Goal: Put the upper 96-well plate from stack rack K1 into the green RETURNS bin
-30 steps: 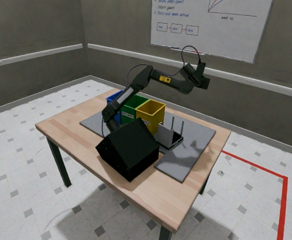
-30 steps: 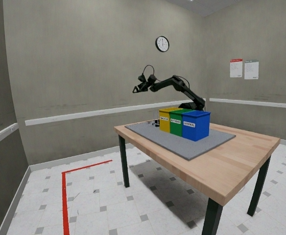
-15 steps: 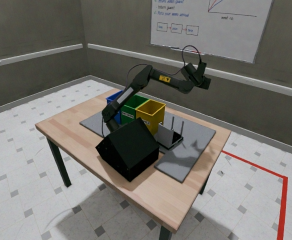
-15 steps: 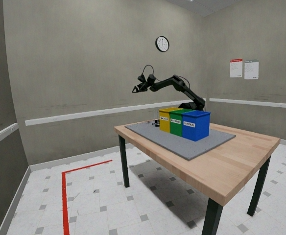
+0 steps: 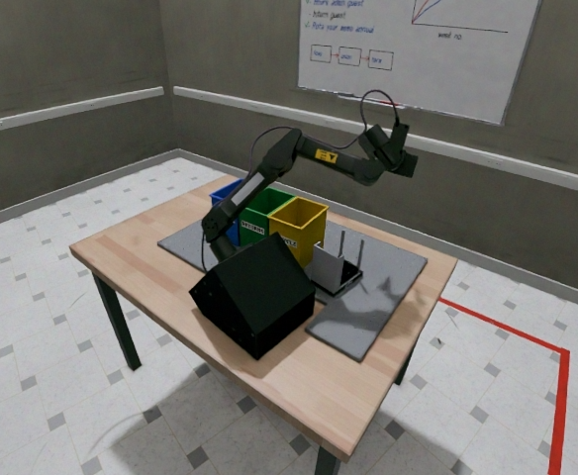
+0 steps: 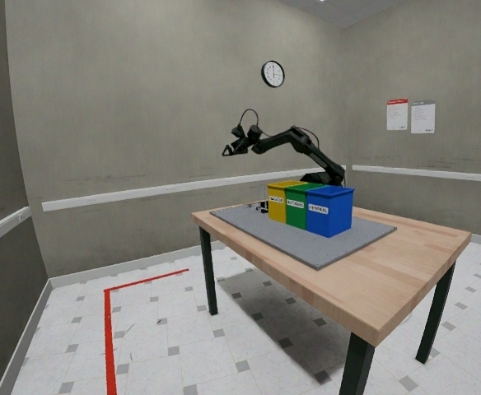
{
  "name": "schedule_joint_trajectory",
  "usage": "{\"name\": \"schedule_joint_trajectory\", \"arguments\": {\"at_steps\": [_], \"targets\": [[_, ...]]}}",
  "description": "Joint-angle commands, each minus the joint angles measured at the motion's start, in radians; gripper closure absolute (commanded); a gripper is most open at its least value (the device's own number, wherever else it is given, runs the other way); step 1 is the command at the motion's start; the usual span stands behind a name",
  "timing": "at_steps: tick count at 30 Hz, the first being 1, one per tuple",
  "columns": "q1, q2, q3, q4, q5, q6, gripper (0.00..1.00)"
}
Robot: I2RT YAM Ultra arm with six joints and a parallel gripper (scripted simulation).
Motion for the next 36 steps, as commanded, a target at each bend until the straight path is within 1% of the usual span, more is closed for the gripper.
{"name": "schedule_joint_trajectory", "arguments": {"at_steps": [1, 13, 14, 15, 19, 36], "targets": [[-0.036, -0.033, 0.039, -0.001, 0.029, -0.009, 0.00], [-0.036, -0.033, 0.039, -0.001, 0.029, -0.009, 0.00], [-0.037, -0.057, 0.014, -0.055, 0.052, -0.057, 0.00], [-0.039, -0.048, 0.029, -0.072, 0.054, -0.067, 0.00], [-0.039, -0.040, 0.034, -0.085, 0.055, -0.074, 0.00], [-0.038, -0.039, 0.037, -0.087, 0.056, -0.076, 0.00]]}}
